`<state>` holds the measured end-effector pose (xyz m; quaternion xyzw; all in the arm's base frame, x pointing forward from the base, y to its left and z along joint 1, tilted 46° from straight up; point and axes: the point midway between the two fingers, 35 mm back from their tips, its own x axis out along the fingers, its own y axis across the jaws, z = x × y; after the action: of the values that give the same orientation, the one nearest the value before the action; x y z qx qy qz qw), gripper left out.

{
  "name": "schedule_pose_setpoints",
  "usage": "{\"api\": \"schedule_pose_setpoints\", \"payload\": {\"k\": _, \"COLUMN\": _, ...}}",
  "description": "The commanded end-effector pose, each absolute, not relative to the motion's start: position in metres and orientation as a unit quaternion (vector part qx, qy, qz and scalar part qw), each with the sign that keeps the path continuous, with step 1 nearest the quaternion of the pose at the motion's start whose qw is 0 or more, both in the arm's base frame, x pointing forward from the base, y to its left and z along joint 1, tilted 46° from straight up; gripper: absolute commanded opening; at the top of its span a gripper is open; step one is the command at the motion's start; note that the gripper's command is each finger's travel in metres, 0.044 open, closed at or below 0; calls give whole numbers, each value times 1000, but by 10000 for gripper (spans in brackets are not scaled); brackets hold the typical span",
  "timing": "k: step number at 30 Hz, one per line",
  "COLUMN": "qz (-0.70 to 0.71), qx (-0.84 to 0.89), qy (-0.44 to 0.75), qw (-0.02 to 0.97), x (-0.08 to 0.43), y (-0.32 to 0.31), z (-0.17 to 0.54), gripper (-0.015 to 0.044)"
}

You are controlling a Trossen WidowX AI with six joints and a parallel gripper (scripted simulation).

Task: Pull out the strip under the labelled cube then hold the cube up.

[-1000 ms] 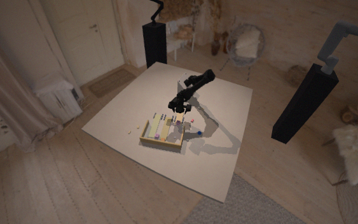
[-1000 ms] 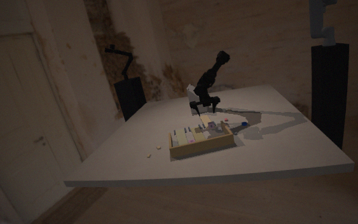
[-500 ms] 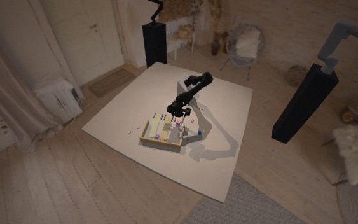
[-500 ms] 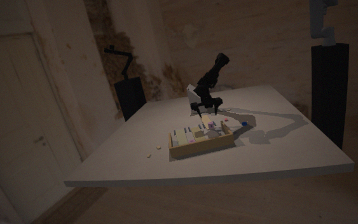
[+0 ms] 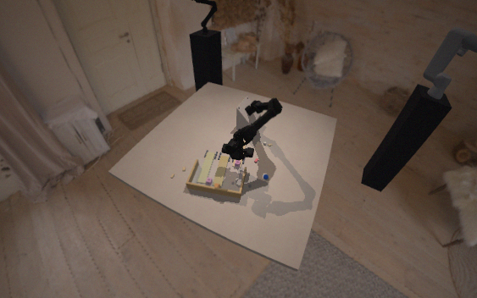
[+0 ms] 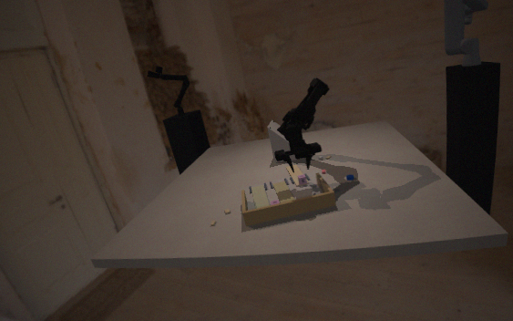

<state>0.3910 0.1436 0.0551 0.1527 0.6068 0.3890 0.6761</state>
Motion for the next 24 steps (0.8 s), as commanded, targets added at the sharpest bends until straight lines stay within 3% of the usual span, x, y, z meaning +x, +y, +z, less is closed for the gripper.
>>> {"api": "schedule_pose_setpoints", "payload": {"k": 1, "qz": 391, "qx": 155, "qy": 610, "qw": 671, "x": 390, "y": 152, "z": 47, "gripper": 250}}
{"api": "schedule_pose_setpoints", "payload": {"k": 24, "qz": 391, "qx": 156, "qy": 610, "qw": 671, "x": 387, "y": 178, "z": 21, "gripper": 250}}
